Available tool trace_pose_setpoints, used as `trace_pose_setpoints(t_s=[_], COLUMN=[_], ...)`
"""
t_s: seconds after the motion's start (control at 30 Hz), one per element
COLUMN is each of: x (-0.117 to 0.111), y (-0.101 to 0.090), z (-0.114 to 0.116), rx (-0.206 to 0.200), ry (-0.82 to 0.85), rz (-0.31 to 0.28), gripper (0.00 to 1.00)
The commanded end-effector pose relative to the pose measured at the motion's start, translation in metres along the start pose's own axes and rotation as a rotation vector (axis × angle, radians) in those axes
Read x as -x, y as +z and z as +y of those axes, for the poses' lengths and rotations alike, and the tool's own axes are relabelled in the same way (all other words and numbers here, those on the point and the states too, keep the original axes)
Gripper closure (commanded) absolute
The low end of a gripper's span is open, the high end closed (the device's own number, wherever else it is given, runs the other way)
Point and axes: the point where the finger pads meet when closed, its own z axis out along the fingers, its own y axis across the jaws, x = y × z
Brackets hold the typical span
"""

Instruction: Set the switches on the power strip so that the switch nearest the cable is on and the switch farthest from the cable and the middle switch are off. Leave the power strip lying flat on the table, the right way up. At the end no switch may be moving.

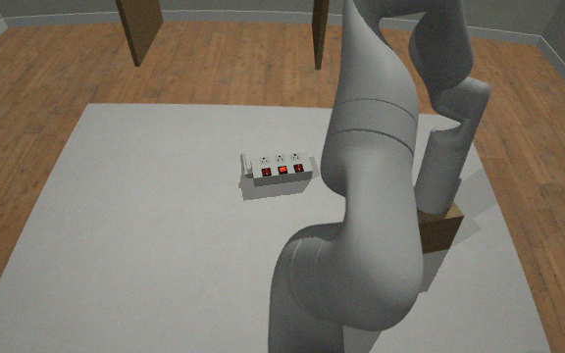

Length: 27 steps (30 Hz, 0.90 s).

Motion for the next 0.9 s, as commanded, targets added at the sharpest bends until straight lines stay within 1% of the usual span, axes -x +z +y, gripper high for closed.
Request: trace_pose_setpoints(t_s=[0.0,0.03,0.3,0.33,0.6,0.63,0.87], x=[0.003,-0.008,-0.008,-0.02,-0.02,-0.031,-0.031], y=[-0.001,-0.011,-0.011,-0.022,-0.022,-0.033,-0.033], z=[0.001,-0.02,-0.02,-0.04,-0.04,-0.06,-0.06], rx=[0.0,-0.02,-0.02,-0.041,-0.041,-0.063,-0.063], ry=[-0.001,0.013,0.013,0.029,0.029,0.046,0.046], rz=[-0.004,0.033,0.033,0.07,0.07,0.107,0.107], gripper=[0.0,0.0,0.0,0.0,0.0,0.0,0.0])
